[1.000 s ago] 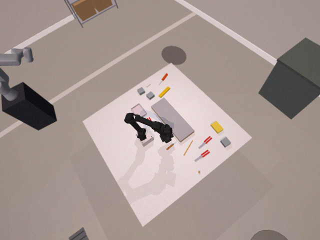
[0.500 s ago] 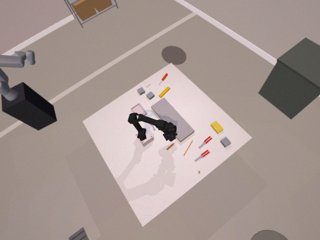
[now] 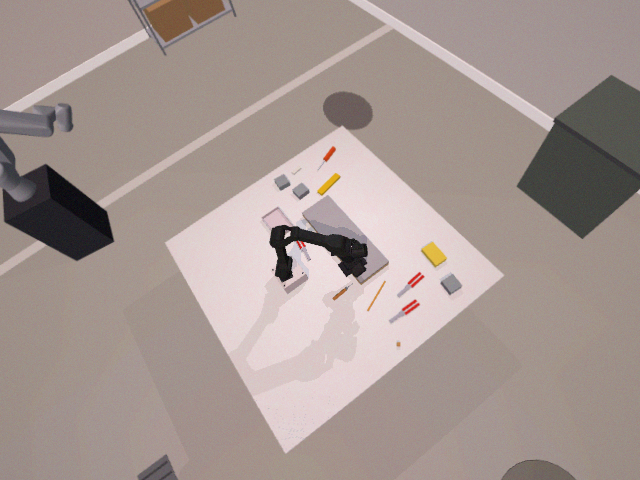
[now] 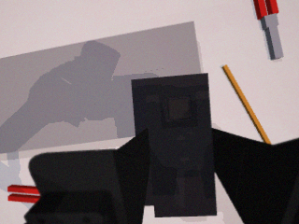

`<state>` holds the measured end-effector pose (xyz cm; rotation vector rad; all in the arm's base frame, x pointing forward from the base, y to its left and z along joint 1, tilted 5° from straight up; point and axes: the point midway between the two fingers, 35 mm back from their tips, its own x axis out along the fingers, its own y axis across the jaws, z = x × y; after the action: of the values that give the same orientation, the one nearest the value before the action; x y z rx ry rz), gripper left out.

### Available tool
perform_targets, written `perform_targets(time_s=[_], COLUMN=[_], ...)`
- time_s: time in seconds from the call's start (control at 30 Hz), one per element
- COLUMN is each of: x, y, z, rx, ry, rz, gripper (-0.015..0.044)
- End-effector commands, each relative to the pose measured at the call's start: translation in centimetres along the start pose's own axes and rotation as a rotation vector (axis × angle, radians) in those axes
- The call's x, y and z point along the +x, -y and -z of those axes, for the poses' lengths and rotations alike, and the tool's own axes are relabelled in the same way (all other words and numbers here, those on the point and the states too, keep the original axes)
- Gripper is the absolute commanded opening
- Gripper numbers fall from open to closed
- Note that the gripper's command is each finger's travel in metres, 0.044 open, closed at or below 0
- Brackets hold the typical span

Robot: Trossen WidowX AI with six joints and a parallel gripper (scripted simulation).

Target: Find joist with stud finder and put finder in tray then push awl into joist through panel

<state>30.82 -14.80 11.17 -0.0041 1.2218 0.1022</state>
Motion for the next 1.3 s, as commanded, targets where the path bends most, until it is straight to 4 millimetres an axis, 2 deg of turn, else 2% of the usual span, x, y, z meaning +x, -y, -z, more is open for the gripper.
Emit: perform_targets(time_s=[0.0,0.4,0.6,1.27], x=[0.2,1.8,2.3,6.1], y=[0.3,0.5,0.6,0.7], z=[-1.9,-6.6,-6.5,-5.6], rx=[-0.018,-0.069,-0.070,-0.070], ry=[0.007,0.011,0.011,0.012], rz=[0.002,-0.012,-0.012,-0.012], gripper=[0.0000,0.0000,0.0000,0.0000])
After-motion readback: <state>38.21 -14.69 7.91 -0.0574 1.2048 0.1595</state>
